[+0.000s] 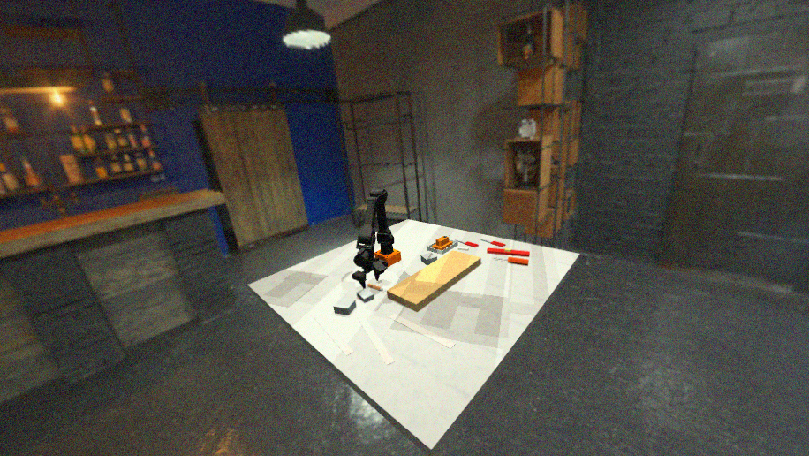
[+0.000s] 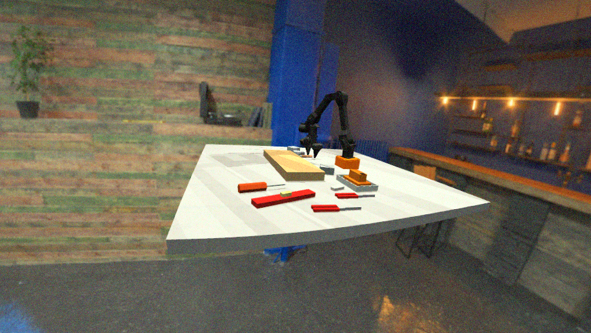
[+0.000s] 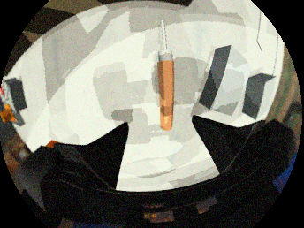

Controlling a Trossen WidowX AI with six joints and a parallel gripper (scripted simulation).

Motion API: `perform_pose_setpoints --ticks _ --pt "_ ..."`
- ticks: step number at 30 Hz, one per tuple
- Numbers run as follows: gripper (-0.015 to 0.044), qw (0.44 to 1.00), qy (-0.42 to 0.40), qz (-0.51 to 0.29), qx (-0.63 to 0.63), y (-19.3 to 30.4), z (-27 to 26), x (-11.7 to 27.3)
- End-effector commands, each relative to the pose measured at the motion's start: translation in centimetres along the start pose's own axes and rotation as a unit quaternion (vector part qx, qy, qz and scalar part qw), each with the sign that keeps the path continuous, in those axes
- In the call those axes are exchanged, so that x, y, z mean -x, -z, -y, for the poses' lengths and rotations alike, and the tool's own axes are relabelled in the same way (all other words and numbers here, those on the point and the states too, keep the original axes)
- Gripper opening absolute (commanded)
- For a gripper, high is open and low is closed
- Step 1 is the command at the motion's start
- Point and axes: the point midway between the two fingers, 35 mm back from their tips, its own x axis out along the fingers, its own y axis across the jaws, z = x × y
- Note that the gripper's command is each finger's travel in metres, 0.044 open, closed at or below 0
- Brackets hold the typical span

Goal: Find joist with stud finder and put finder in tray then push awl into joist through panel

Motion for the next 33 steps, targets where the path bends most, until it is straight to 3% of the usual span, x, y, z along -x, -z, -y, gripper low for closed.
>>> perform_pose_setpoints --ticks 1,3,15,33 --pt "0.0440 1.000 -0.004 -0.004 -0.002 0.1 -0.2 -0.5" --pt "0.0440 1.000 -0.004 -0.004 -0.002 0.1 -0.2 -0.5" --pt "0.0125 1.000 -0.004 -0.004 -0.002 0.1 -0.2 -0.5" --pt "0.0000 1.000 -0.004 -0.004 -0.002 0.1 0.1 0.5"
